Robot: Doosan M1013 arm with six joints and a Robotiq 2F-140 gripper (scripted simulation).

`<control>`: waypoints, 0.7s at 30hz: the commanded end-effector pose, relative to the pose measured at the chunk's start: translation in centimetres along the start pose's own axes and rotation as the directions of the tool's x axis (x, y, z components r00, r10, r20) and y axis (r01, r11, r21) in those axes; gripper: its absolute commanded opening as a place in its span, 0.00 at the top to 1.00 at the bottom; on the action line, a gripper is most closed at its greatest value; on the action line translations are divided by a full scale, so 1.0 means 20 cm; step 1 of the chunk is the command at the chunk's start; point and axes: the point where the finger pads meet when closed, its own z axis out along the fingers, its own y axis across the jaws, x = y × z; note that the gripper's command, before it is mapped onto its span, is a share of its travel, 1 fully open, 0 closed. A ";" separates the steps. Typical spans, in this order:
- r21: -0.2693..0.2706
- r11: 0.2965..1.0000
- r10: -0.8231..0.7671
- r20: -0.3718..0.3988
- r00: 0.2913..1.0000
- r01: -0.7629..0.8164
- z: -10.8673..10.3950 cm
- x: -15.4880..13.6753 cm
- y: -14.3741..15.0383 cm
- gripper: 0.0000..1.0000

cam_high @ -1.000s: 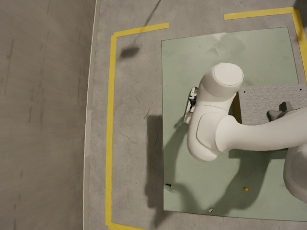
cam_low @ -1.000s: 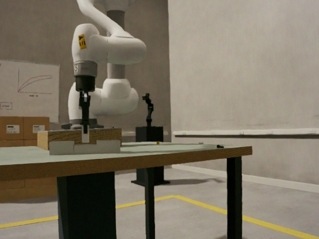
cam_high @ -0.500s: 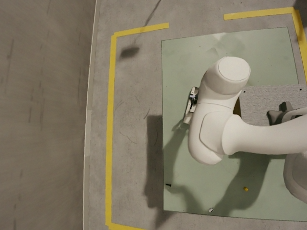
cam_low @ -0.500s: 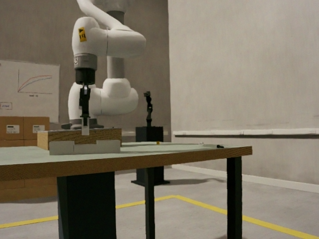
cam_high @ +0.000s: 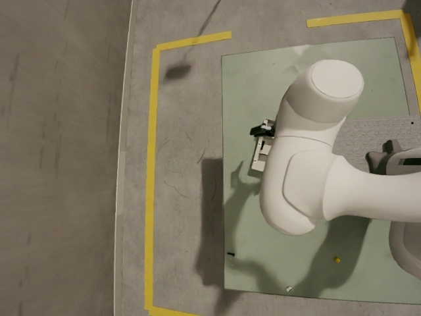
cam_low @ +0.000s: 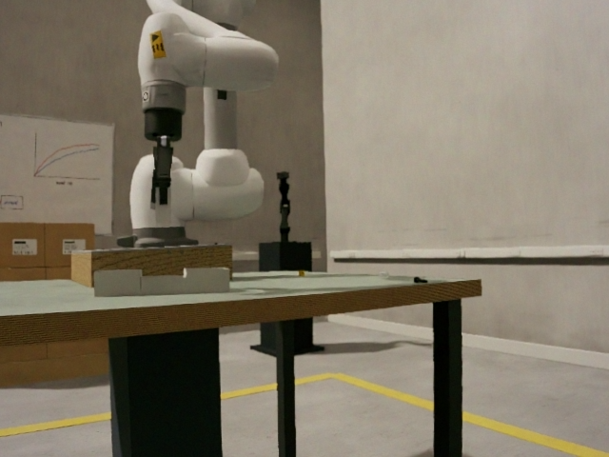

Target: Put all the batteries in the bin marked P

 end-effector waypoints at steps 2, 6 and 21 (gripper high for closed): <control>0.000 1.000 0.000 0.000 1.000 0.000 -0.06 0.00 0.00 0.00; 0.000 1.000 0.000 0.000 1.000 0.000 -0.14 0.00 0.00 0.00; 0.000 1.000 0.000 0.000 1.000 0.000 -0.38 0.00 0.00 0.00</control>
